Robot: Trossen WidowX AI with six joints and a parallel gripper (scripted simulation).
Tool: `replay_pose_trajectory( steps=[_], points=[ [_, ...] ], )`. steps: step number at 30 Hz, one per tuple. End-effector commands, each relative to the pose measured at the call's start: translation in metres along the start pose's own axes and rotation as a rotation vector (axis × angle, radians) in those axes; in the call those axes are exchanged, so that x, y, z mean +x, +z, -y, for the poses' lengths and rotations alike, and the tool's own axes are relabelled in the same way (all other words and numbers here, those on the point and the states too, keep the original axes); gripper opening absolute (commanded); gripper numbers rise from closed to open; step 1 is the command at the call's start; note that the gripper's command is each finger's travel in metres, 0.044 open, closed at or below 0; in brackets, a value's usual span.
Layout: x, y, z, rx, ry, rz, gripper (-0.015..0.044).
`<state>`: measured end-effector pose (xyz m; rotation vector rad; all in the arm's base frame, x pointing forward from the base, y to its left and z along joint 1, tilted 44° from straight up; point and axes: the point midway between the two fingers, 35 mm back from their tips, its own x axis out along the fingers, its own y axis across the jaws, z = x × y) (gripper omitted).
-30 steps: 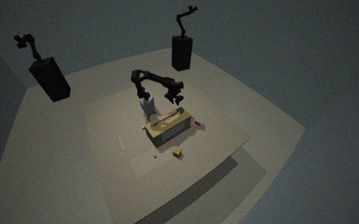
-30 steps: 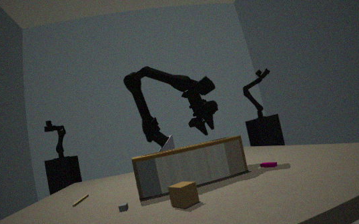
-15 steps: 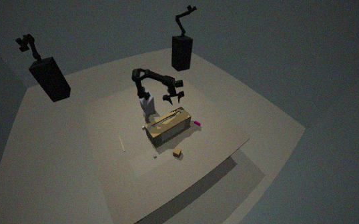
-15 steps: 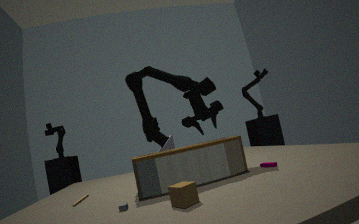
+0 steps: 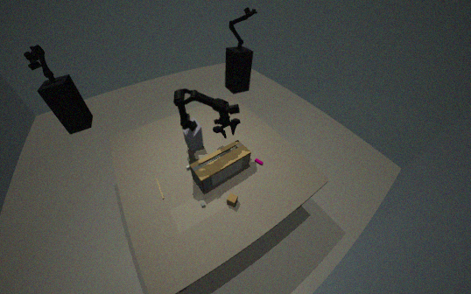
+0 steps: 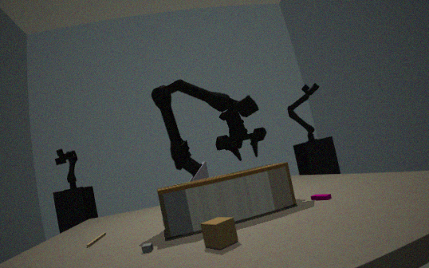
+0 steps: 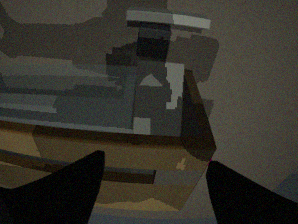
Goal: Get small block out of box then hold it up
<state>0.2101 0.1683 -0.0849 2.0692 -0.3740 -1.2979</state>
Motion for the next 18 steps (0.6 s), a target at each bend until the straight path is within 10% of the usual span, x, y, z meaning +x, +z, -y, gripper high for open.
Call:
replay_pose_trajectory(
  steps=[1, 18],
  points=[
    [0.001, 0.003, -0.002, -0.046, 0.010, -0.005, 0.0285],
    [0.088, 0.040, -0.009, -0.046, 0.014, -0.006, 0.0285]
  ],
)
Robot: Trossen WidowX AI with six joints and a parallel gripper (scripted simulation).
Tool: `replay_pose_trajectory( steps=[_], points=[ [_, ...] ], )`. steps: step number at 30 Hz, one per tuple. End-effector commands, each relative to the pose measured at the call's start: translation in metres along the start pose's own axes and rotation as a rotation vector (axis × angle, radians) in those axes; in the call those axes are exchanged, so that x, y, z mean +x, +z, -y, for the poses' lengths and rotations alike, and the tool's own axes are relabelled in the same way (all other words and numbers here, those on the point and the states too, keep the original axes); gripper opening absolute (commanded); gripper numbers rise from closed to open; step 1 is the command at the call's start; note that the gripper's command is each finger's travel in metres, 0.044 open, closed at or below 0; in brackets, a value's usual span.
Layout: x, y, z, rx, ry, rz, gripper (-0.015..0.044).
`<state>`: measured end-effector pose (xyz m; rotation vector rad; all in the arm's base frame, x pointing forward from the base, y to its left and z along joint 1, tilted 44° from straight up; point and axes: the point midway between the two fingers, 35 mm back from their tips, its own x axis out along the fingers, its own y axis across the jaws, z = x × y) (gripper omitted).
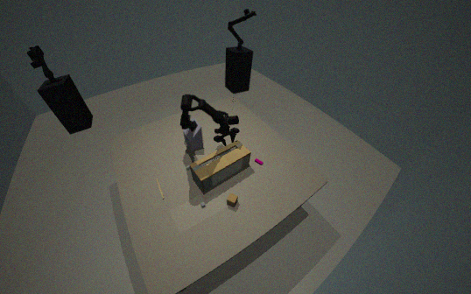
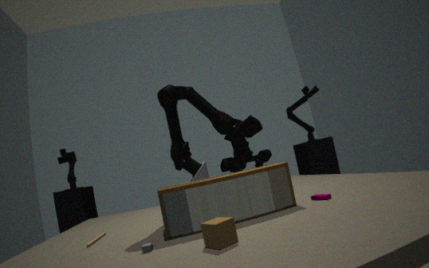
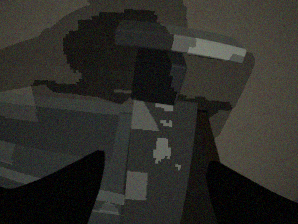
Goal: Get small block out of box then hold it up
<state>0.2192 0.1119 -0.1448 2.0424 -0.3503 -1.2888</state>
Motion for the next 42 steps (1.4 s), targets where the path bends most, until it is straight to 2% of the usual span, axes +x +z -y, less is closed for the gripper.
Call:
replay_pose_trajectory(
  steps=[1, 42],
  points=[
    [0.011, 0.010, -0.005, -0.012, 0.011, -0.001, 0.0285],
    [0.066, 0.034, -0.006, -0.013, 0.014, -0.001, 0.0285]
  ],
)
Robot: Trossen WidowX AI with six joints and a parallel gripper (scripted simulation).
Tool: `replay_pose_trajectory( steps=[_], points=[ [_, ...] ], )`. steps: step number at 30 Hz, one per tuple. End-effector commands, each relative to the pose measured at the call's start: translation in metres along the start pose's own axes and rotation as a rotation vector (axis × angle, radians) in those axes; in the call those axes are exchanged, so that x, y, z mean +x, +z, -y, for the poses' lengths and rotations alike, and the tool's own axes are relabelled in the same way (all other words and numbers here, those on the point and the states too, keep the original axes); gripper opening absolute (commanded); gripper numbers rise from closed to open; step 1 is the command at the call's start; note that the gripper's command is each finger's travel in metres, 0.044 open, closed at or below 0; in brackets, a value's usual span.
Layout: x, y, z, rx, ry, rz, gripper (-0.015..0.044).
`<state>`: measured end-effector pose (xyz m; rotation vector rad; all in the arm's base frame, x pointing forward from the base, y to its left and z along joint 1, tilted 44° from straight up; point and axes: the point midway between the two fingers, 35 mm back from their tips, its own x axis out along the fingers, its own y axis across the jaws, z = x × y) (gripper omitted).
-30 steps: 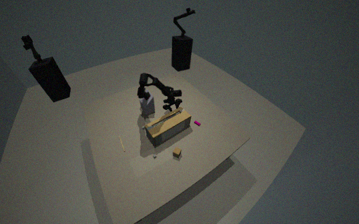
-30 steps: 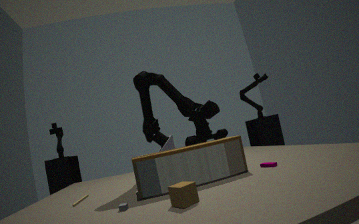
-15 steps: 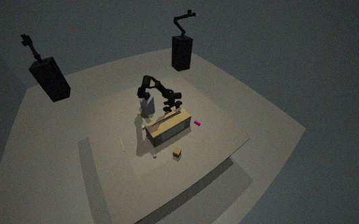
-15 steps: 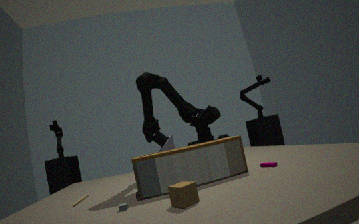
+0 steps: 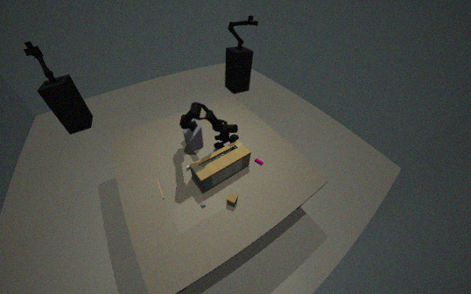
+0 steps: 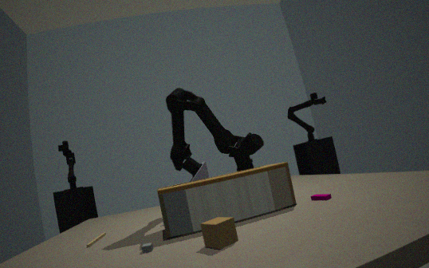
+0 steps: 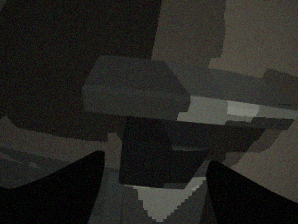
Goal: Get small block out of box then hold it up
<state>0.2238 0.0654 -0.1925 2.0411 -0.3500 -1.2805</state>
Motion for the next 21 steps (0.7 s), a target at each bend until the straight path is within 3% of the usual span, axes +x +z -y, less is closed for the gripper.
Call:
replay_pose_trajectory(
  steps=[1, 2, 10, 13, 15, 21],
  points=[
    [0.006, 0.007, -0.003, -0.010, 0.010, 0.005, 0.0285],
    [0.006, 0.007, -0.003, -0.010, 0.010, 0.005, 0.0285],
    [0.006, 0.007, -0.003, -0.010, 0.010, 0.005, 0.0075],
    [0.006, 0.007, -0.003, -0.010, 0.010, 0.005, 0.0055],
    [0.004, 0.005, -0.003, -0.010, 0.009, 0.004, 0.0002],
    [-0.021, -0.008, 0.000, -0.006, 0.003, 0.004, 0.0000]
  ],
)
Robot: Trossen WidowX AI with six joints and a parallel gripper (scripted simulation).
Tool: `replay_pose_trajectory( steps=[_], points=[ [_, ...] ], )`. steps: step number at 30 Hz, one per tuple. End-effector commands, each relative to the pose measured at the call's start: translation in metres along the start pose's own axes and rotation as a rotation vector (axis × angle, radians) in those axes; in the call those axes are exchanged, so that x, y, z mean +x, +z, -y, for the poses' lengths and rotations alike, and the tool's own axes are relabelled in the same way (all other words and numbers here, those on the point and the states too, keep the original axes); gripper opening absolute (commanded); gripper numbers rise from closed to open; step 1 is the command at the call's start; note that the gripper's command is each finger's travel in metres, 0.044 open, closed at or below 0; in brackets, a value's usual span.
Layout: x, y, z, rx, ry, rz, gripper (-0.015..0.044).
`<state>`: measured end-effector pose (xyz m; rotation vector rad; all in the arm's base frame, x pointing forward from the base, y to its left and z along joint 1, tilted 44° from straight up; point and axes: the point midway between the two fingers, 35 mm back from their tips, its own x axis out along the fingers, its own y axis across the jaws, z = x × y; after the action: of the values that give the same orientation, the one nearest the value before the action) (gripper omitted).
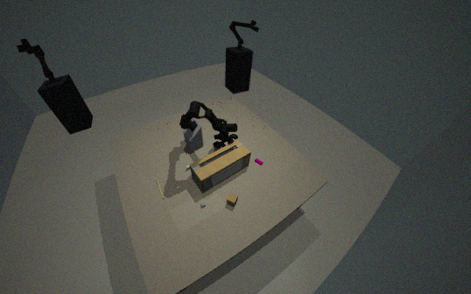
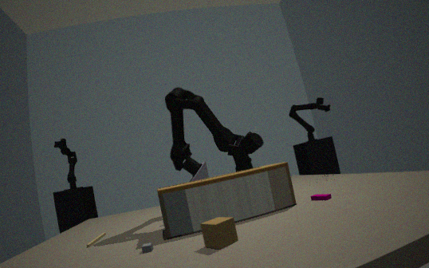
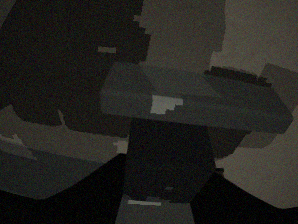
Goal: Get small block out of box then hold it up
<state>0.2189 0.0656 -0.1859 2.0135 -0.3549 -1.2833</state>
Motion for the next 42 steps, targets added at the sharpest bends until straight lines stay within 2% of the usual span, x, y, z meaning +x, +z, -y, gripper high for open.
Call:
replay_pose_trajectory(
  steps=[1, 6, 12, 42],
  points=[
    [-0.019, -0.013, 0.004, 0.013, -0.011, -0.007, 0.0000],
    [-0.042, -0.022, 0.003, 0.016, -0.012, -0.008, 0.0000],
    [-0.047, -0.024, 0.002, 0.007, -0.017, -0.009, 0.0000],
    [-0.138, -0.058, -0.027, -0.413, -0.215, -0.093, 0.0000]
  ],
)
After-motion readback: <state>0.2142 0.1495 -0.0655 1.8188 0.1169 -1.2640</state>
